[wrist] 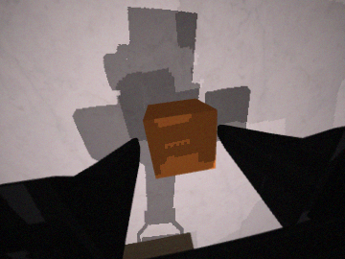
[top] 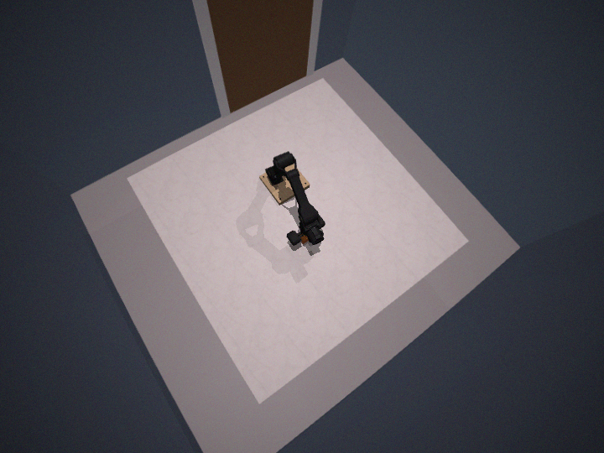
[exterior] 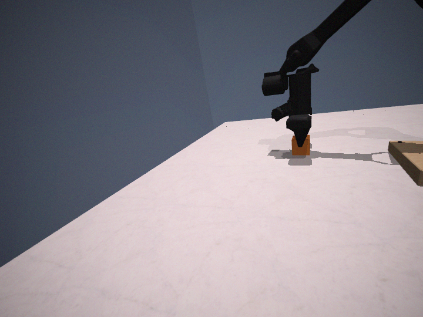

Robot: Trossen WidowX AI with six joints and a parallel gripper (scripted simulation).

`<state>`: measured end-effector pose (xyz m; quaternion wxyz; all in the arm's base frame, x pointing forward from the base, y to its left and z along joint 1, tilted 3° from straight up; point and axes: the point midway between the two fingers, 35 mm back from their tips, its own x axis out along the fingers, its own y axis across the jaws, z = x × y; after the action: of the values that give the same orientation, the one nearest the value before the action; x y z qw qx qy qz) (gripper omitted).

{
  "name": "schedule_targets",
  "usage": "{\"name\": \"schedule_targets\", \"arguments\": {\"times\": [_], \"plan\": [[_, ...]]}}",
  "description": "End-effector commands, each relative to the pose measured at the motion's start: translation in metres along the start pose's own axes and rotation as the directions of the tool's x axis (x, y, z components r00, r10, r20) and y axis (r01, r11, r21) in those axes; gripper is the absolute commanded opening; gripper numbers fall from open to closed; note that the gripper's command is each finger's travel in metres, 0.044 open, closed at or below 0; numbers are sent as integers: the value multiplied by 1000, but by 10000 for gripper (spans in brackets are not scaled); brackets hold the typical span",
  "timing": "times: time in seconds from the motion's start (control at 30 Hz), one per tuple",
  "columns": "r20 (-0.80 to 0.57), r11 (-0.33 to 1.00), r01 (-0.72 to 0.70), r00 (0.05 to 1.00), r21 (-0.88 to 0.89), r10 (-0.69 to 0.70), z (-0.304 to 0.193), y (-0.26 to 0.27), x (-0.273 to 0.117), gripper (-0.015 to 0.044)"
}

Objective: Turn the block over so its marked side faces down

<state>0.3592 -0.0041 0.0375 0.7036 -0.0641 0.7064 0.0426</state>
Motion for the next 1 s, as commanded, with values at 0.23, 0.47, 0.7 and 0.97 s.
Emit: {"name": "schedule_targets", "arguments": {"times": [0.23,0.47,0.7,0.97], "plan": [[-9,1000,2,1000,0,-2,-1,0,3,190],[-9,1000,2,1000,0,-2,-1,0,3,143],[-9,1000,2,1000,0,-2,-1,0,2,77],[-9,1000,2,1000,0,-2,-1,0,-27,0]]}}
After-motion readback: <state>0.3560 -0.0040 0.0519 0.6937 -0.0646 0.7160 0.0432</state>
